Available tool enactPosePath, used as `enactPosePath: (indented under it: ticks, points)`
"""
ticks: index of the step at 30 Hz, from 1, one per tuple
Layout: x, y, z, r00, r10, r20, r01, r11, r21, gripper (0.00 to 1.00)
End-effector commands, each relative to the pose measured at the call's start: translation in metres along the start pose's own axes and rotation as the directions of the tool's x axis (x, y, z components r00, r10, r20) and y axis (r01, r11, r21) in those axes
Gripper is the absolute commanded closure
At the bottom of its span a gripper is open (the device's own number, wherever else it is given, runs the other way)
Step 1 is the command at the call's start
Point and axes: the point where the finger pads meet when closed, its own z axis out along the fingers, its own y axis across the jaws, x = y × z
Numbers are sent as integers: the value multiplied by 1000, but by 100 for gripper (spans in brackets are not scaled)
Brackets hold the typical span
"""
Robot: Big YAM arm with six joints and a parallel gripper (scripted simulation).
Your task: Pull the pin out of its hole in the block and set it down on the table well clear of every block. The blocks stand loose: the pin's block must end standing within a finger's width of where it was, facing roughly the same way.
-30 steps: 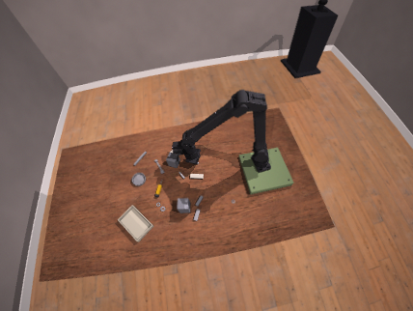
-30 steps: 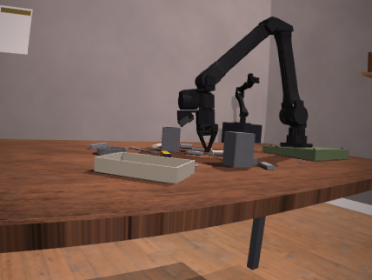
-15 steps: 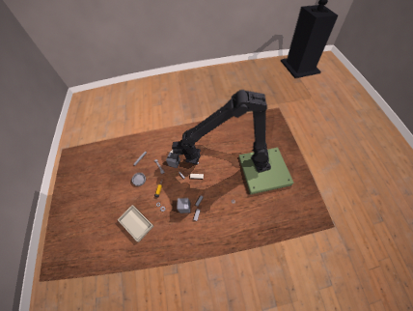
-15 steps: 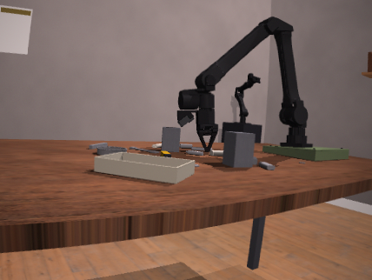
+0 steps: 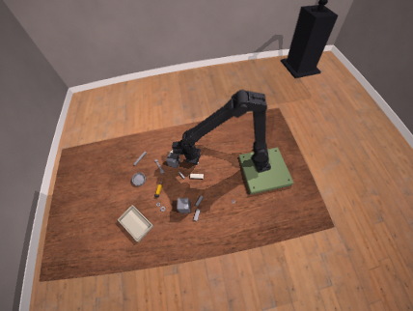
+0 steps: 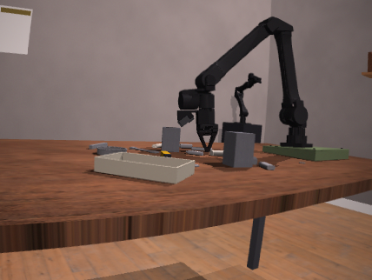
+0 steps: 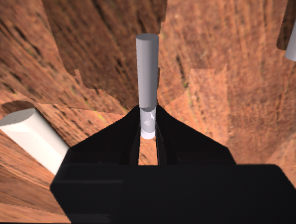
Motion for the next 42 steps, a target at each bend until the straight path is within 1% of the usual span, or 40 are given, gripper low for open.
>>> enactPosePath:
  ticks: [1, 6, 7, 14, 15, 20, 21, 29, 36, 42]
  points:
    - [6, -4, 18, 1000, -5, -29, 5, 1000, 5, 100]
    - [6, -4, 18, 1000, -5, -30, 5, 1000, 5, 100]
    - [6, -4, 18, 1000, -5, -30, 5, 1000, 5, 83]
    - [6, -4, 18, 1000, -5, -30, 5, 1000, 5, 83]
    - [6, -4, 18, 1000, -5, -30, 5, 1000, 5, 77]
    - [6, -4, 18, 1000, -5, -30, 5, 1000, 5, 77]
    - [6, -4, 18, 1000, -5, -30, 5, 1000, 5, 68]
    - [6, -4, 18, 1000, -5, -30, 5, 1000, 5, 68]
    - [7, -4, 3, 1000, -5, -30, 5, 1000, 5, 68]
    - [7, -4, 2, 1000, -5, -29, 5, 1000, 5, 68]
